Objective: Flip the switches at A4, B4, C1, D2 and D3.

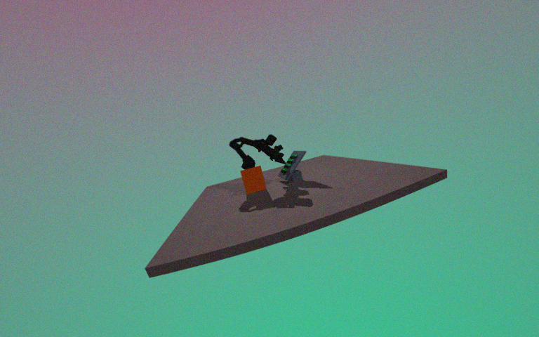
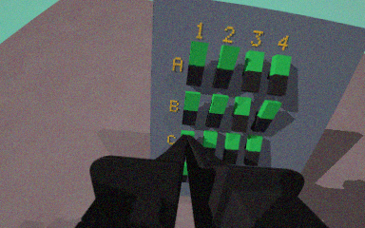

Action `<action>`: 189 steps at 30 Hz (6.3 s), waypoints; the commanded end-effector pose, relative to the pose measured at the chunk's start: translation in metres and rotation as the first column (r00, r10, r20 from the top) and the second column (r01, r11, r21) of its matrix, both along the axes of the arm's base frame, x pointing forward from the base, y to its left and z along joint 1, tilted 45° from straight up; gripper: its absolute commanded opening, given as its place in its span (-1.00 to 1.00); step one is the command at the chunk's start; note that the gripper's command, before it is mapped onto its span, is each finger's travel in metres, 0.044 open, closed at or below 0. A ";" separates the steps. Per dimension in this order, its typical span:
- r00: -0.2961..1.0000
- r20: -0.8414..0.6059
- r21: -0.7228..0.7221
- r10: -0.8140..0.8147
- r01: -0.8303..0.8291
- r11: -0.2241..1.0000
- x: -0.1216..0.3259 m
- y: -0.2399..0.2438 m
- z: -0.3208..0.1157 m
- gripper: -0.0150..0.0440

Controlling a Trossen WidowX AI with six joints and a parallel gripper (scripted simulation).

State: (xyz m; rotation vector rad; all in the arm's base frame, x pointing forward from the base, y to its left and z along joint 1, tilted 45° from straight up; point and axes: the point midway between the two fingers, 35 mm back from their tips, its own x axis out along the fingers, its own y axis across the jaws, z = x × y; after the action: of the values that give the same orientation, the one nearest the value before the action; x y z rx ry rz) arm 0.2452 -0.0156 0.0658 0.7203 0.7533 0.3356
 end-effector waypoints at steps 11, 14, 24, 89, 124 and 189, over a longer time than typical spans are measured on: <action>1.000 -0.006 0.001 -0.005 0.005 1.000 0.001 0.001 -0.002 -0.49; 1.000 -0.006 0.001 -0.005 0.005 1.000 0.001 0.001 -0.002 -0.49; 1.000 -0.005 0.001 -0.005 0.005 1.000 0.002 0.002 -0.003 -0.49; 0.999 0.029 0.002 -0.041 0.041 0.999 -0.044 0.010 -0.050 -0.49; 0.999 0.030 0.002 -0.041 0.041 0.999 -0.043 0.011 -0.051 -0.49; 1.000 -0.008 -0.003 -0.005 0.005 1.000 -0.046 -0.031 -0.046 -0.49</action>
State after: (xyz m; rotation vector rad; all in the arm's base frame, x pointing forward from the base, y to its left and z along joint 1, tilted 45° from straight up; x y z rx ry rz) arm 0.1966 -0.0507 0.0222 0.7076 0.7610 0.3274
